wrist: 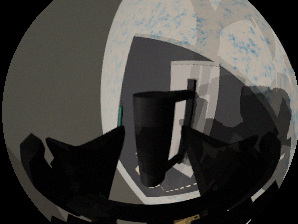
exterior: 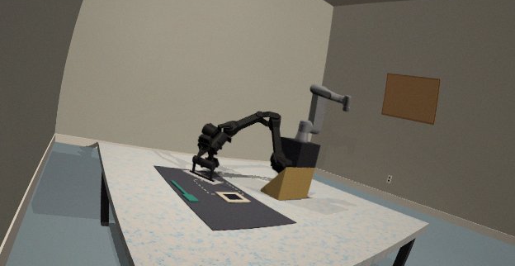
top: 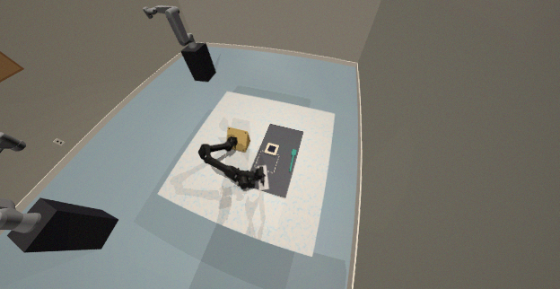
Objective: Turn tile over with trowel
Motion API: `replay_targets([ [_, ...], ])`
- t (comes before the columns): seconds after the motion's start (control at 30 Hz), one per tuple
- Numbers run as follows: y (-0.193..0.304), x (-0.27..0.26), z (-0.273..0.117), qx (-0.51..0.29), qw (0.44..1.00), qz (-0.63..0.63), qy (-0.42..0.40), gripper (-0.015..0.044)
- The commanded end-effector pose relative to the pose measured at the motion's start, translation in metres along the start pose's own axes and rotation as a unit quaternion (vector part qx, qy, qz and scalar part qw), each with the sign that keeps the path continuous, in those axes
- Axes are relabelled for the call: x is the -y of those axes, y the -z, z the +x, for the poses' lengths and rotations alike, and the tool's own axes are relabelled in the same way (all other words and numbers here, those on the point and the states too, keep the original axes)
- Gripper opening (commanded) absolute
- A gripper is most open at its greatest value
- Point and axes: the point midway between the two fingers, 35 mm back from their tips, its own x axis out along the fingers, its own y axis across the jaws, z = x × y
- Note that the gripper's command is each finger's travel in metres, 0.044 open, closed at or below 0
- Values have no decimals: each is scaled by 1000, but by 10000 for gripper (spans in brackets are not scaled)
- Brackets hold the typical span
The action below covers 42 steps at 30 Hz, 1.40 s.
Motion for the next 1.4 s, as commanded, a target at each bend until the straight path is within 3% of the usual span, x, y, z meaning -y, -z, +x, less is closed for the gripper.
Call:
replay_targets([
  [0.0,0,0,7,0,1000,0,0,300],
  [0.43,2,1,26,-1,1000,0,0,300],
  [0.63,2,1,26,-1,1000,0,0,143],
  [1.37,2,0,25,-1,1000,0,0,0],
])
